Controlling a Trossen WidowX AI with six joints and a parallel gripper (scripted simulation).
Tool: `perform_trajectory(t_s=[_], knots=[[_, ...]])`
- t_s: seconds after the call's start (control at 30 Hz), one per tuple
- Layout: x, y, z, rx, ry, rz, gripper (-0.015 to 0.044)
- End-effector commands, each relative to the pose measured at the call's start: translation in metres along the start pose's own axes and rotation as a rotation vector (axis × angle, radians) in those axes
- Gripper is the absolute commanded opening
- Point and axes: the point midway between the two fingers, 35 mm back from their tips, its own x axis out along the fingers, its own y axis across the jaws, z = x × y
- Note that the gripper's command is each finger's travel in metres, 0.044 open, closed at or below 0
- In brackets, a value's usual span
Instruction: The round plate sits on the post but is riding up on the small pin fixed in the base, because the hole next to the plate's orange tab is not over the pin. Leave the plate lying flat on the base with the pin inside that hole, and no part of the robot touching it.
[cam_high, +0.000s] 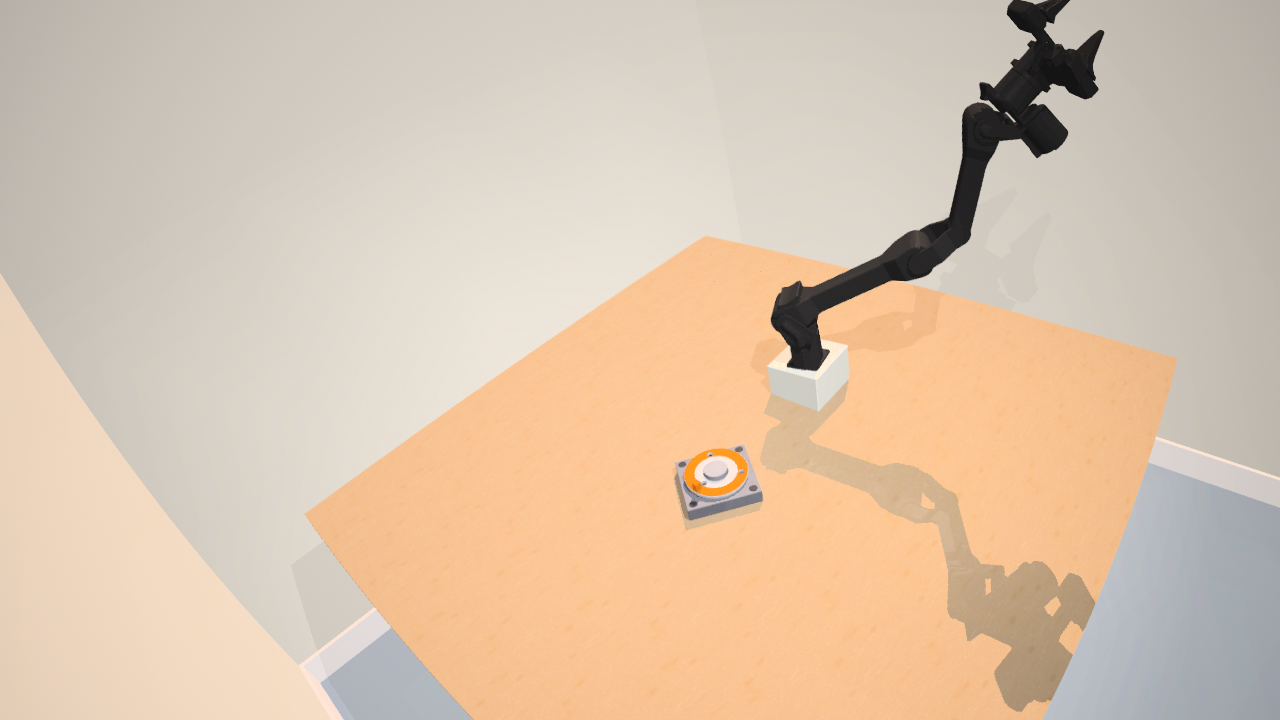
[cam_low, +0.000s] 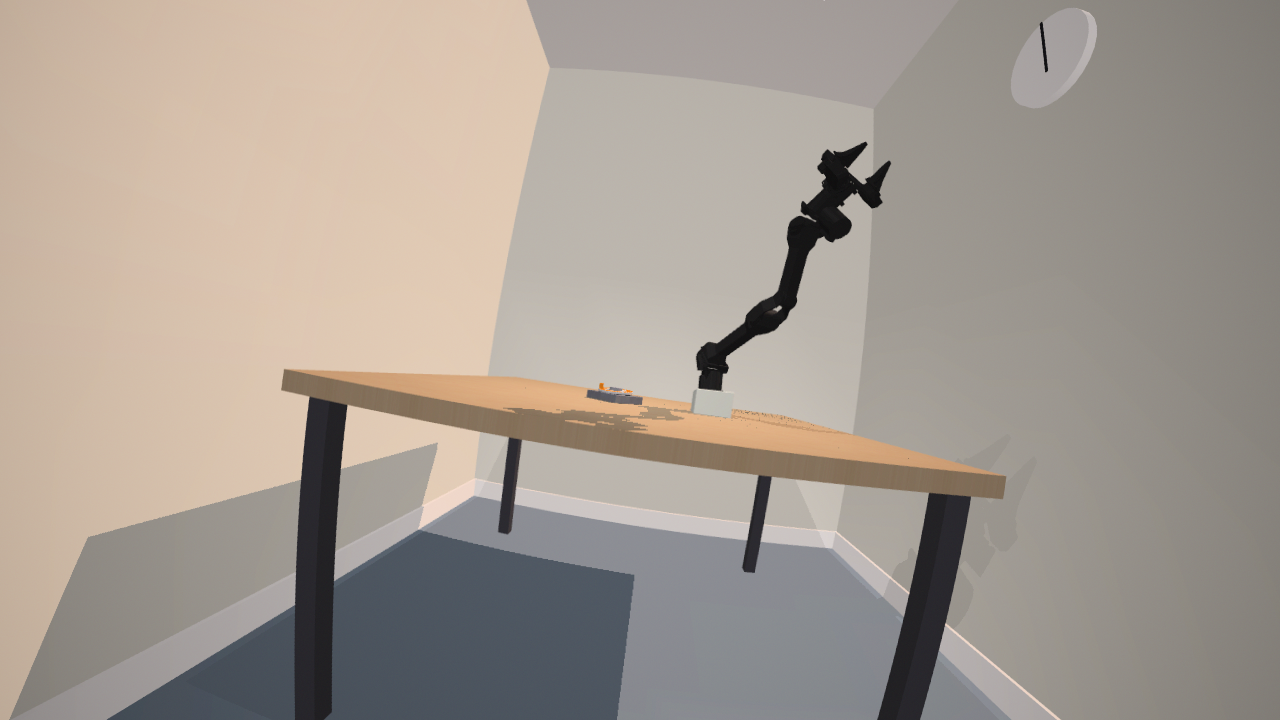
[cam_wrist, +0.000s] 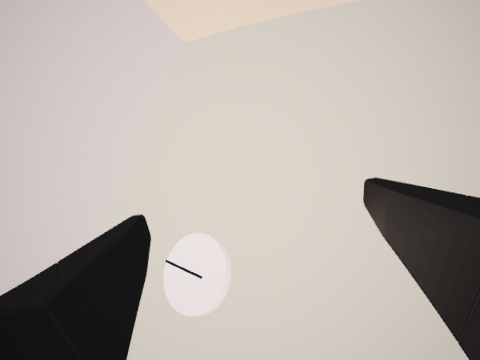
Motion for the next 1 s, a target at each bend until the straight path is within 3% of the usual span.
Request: perform_trajectory(t_s=[0.0,0.07,0.27,0.47,0.83,0.97], knots=[[0.0,0.008,-0.005,0.006,0.009,0.02,0.0374],[-0.005,0.068,-0.042,0.054,0.075,0.158,0.0321],[-0.019,0.131,-0.077,0.112,0.149,0.305,0.0164],[-0.07,0.244,-0.129,0.239,0.295,0.571,0.0006],[-0.202,0.389,-0.174,0.478,0.554,0.967,0.0],[-0.281,0.442,-0.17,0.586,0.685,1.152,0.0]])
